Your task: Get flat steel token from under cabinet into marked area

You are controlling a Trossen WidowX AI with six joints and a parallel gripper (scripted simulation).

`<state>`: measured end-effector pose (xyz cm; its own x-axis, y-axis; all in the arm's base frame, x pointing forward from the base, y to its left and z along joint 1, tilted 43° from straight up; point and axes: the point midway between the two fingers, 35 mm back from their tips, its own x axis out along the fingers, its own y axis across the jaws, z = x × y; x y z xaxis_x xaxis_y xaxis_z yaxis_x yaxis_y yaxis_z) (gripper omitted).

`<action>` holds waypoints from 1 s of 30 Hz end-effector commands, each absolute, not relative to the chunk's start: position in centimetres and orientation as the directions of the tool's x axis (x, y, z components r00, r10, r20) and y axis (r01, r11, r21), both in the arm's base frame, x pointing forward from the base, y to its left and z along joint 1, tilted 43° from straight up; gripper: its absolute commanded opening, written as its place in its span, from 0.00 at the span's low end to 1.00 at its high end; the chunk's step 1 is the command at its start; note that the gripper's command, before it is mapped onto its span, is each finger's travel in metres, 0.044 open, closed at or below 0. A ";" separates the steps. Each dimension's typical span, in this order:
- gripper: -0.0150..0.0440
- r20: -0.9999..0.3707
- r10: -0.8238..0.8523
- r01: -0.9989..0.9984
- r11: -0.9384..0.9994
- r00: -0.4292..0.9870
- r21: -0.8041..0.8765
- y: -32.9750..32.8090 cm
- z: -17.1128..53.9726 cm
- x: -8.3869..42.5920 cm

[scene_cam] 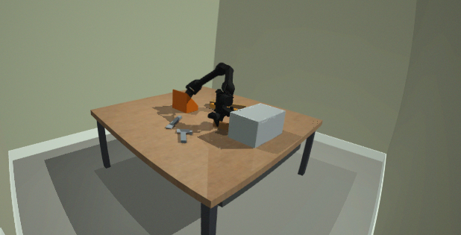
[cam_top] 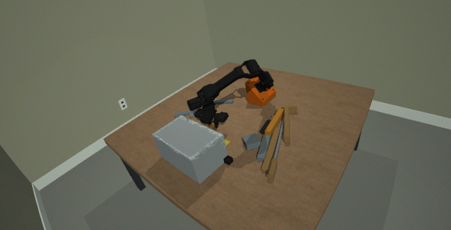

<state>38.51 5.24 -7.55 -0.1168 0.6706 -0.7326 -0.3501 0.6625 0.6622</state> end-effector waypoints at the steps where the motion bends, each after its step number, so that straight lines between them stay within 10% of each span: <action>1: 0.25 -0.734 0.670 -0.352 0.663 -0.114 0.660 5.4 -7.4 39.0; 30: 0.25 -0.733 0.671 -0.352 0.663 -0.114 0.661 7.1 -6.1 39.7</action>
